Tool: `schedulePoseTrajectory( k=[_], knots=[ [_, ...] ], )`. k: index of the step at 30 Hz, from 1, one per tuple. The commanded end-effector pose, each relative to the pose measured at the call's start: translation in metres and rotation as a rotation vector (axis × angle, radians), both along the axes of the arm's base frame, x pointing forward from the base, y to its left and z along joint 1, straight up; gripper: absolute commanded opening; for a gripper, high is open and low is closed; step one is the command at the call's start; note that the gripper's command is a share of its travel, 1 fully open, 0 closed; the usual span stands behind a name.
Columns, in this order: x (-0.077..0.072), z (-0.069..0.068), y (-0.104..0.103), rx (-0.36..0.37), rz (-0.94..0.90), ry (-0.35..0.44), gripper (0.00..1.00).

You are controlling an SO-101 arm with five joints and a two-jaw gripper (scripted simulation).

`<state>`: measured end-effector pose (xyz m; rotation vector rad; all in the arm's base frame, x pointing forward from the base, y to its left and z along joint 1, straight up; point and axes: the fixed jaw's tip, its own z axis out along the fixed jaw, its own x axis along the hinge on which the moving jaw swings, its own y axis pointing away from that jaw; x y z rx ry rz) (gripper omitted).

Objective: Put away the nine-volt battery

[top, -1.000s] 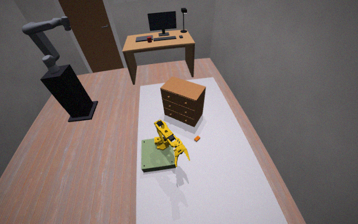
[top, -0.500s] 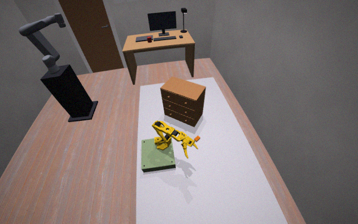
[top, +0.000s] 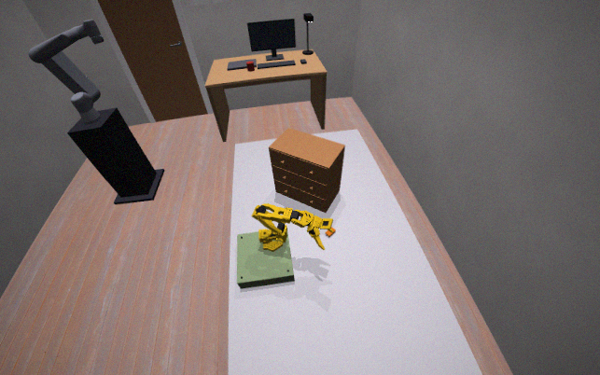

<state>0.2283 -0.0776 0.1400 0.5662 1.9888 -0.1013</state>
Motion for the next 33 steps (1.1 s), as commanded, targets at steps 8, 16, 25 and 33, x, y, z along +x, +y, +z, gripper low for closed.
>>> schedulePoseTrajectory(
  k=[8,16,25,33],
  knots=[
    [-0.003,-0.017,0.058,-0.009,0.260,0.107,0.50],
    [-0.017,-0.029,0.104,-0.039,0.490,0.194,0.50],
    [-0.036,-0.040,0.139,-0.079,0.693,0.268,0.50],
    [-0.066,-0.052,0.171,-0.142,0.924,0.347,0.50]
  ],
)
